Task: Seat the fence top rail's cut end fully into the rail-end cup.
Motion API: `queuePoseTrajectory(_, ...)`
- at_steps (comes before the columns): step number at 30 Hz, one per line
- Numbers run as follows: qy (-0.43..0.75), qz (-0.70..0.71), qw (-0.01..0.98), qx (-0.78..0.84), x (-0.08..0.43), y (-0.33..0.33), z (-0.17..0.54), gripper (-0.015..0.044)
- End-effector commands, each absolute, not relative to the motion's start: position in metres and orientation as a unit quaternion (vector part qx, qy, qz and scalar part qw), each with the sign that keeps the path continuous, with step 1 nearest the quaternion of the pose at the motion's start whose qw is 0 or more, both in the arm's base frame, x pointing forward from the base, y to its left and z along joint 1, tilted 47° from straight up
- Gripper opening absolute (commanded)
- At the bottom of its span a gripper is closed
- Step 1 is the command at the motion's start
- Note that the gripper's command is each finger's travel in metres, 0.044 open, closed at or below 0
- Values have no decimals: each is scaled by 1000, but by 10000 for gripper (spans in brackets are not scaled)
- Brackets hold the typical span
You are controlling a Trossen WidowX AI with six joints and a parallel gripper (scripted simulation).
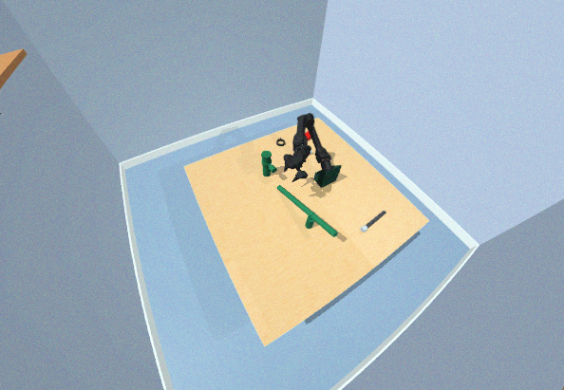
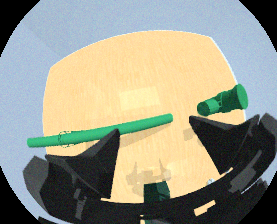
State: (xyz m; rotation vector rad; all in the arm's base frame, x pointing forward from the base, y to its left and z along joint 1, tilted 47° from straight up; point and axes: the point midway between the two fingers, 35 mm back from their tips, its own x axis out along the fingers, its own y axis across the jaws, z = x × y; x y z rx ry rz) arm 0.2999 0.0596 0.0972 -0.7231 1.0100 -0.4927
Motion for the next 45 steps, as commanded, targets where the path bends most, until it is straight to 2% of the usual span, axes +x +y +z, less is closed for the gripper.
queuePoseTrajectory(1, 455, -245, 796, -316, 302, 65, 99, 440)
queuePoseTrajectory(7, 455, -256, 799, -297, 303, 64, 97, 440)
queuePoseTrajectory(14, 436, -403, 800, -81, 314, 52, 72, 440)
queuePoseTrajectory(24, 284, -651, 663, 236, 324, 28, 25, 440)
queuePoseTrajectory(45, 269, -665, 649, 253, 325, 26, 22, 440)
